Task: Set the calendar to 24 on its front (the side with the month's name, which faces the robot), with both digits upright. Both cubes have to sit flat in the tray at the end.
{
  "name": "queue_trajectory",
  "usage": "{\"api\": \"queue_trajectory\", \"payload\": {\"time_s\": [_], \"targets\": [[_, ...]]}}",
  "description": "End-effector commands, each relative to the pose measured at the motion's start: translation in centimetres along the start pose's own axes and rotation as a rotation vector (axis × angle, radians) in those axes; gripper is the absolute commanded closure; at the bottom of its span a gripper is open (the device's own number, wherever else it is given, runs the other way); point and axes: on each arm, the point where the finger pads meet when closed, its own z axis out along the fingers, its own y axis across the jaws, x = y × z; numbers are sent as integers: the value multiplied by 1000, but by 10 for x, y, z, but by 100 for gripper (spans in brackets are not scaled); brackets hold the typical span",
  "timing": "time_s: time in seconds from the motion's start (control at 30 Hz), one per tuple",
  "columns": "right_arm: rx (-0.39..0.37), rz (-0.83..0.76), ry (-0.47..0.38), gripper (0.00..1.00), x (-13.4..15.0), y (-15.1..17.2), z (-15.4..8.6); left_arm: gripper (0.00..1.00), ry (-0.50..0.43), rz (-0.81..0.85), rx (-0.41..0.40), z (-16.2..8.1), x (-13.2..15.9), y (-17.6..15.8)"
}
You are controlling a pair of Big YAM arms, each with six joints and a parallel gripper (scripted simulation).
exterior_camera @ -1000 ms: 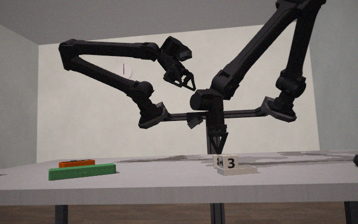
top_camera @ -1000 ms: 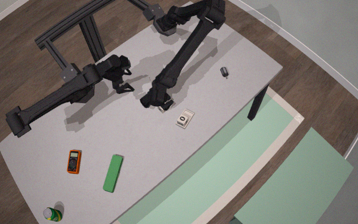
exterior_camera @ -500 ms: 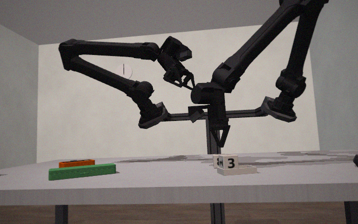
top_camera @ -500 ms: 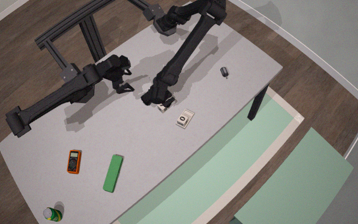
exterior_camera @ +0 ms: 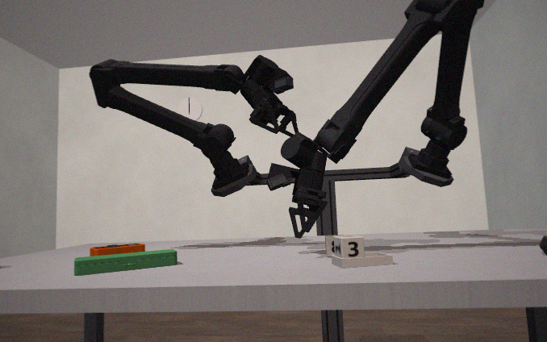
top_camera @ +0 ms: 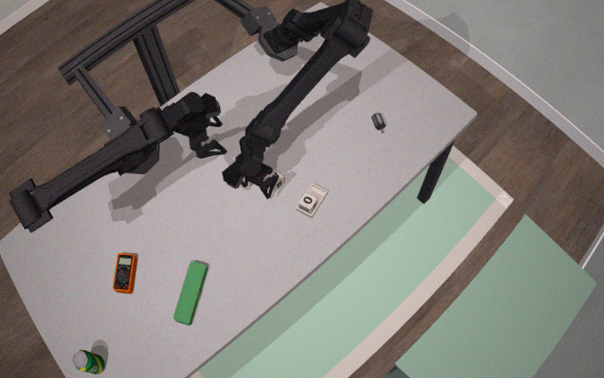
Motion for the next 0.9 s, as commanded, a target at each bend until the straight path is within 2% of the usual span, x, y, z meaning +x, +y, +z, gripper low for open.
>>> {"api": "queue_trajectory", "payload": {"time_s": [0.0,0.27,0.37,0.43,0.47,0.63,0.7,0.8,0.87], "targets": [[4,31,-28,0,-19,-9,-6,0,-119,-32,-102,6,-25,-19],[4,31,-28,0,-19,-9,-6,0,-289,-159,-305,2,-38,-42],[4,31,-28,0,-19,-9,-6,0,-337,-107,-380,-14,-41,-72],[4,31,-28,0,-19,-9,-6,0,-337,-107,-380,-14,-41,-72],[4,31,-28,0,-19,-9,-6,0,-349,-87,-424,-24,-47,-76],[4,31,-28,0,-19,-9,-6,0,-305,-8,-546,-59,-37,-96],[4,31,-28,0,-19,-9,-6,0,-301,-40,-579,-70,-40,-98],[4,31,-28,0,-19,-9,-6,0,-295,-191,-623,-91,-51,-76],[4,31,-28,0,-19,-9,-6,0,-205,-247,-650,-78,-33,-56]]}}
